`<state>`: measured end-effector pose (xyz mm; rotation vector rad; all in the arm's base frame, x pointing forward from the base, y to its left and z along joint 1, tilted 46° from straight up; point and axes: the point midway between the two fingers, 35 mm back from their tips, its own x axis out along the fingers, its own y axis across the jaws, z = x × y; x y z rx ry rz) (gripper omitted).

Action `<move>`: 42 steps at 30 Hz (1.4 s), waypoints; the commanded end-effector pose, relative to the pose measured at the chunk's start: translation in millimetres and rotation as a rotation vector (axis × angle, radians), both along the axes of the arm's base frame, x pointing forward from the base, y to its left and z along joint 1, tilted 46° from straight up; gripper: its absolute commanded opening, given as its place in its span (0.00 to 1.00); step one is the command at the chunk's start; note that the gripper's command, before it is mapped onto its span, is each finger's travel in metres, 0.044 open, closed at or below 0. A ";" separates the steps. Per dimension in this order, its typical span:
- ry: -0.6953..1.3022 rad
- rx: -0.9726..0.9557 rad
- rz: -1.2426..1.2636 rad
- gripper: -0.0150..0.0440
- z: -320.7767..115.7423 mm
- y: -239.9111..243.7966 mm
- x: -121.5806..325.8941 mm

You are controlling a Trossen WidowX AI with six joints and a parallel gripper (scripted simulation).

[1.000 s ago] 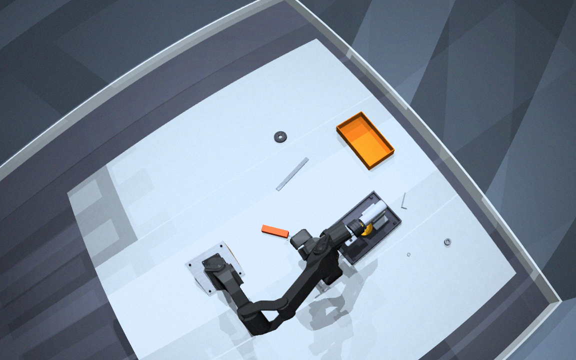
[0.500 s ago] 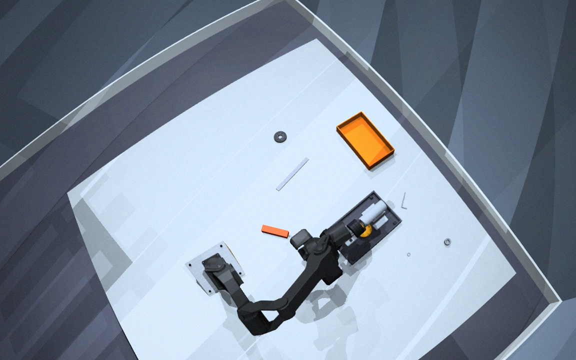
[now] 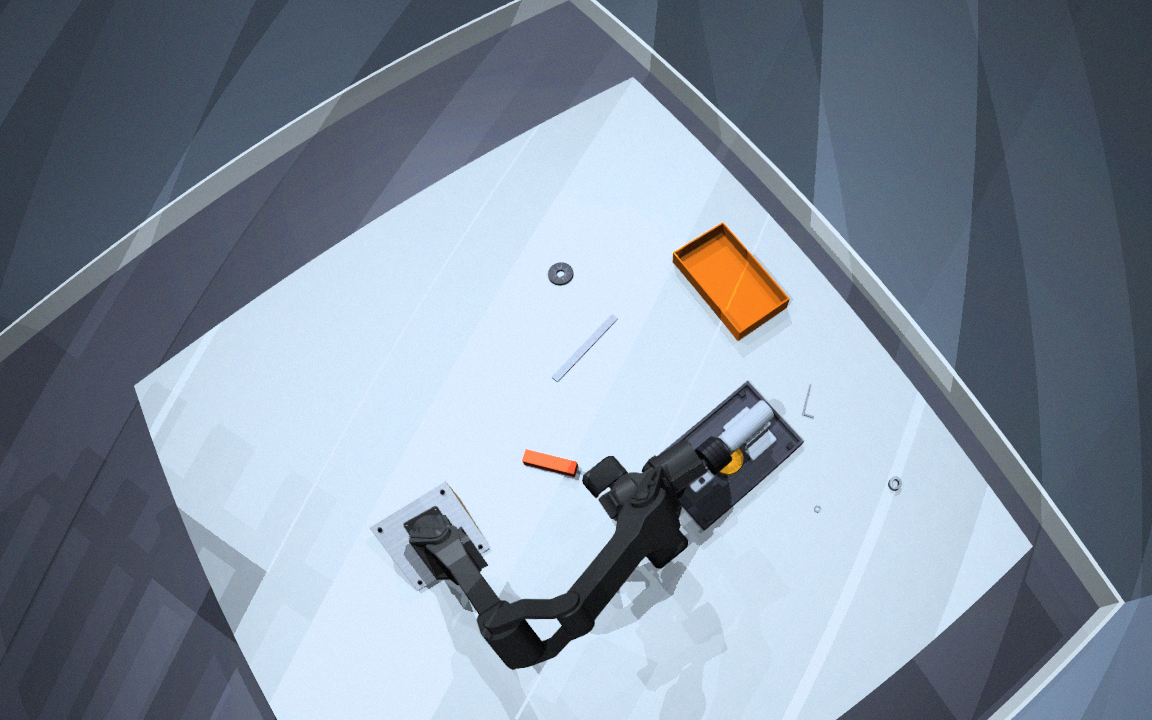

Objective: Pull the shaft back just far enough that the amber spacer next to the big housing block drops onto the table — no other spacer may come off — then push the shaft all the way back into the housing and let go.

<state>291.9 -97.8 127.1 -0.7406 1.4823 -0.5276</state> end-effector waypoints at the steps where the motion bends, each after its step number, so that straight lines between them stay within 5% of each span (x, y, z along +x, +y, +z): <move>1: 0.000 -0.002 0.000 0.25 0.2 0.2 2.2; 42: 0.000 -0.002 0.000 0.25 -0.6 3.0 17.9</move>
